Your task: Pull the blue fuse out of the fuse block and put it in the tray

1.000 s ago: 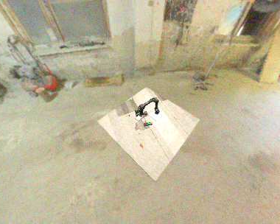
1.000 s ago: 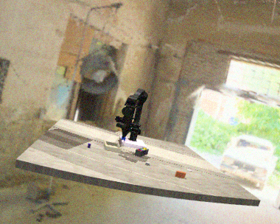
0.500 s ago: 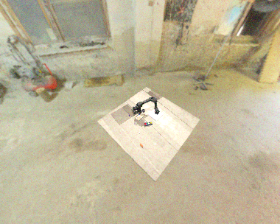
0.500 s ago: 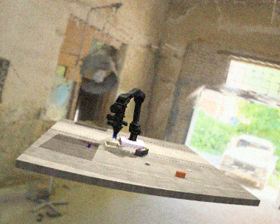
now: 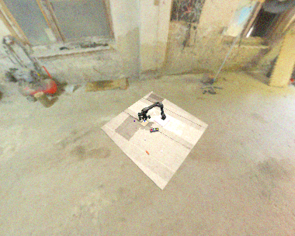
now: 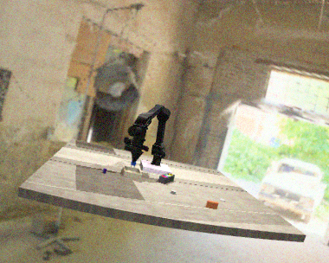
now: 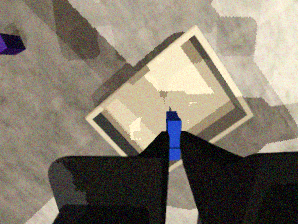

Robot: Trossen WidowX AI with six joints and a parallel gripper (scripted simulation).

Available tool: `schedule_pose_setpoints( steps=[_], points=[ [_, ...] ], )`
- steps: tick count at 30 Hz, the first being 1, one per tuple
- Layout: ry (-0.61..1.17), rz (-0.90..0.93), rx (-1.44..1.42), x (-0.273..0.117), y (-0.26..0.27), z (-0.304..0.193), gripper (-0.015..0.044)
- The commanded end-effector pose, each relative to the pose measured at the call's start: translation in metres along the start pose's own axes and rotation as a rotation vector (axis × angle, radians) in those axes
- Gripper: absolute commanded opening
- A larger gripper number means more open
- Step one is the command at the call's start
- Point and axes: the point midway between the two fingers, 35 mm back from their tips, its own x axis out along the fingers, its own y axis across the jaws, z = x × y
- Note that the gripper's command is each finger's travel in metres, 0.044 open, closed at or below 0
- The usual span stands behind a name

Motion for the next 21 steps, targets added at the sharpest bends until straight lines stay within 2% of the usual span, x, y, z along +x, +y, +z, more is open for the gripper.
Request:
schedule_pose_setpoints(
  steps=[1,10,21],
  points=[
    [0.003,-0.004,-0.006,0.009,-0.001,0.000,0.0000],
    [0.003,-0.004,-0.006,0.019,-0.002,0.000,0.0000],
    [0.000,-0.002,0.000,0.015,-0.001,0.000,0.0289]
  ],
)
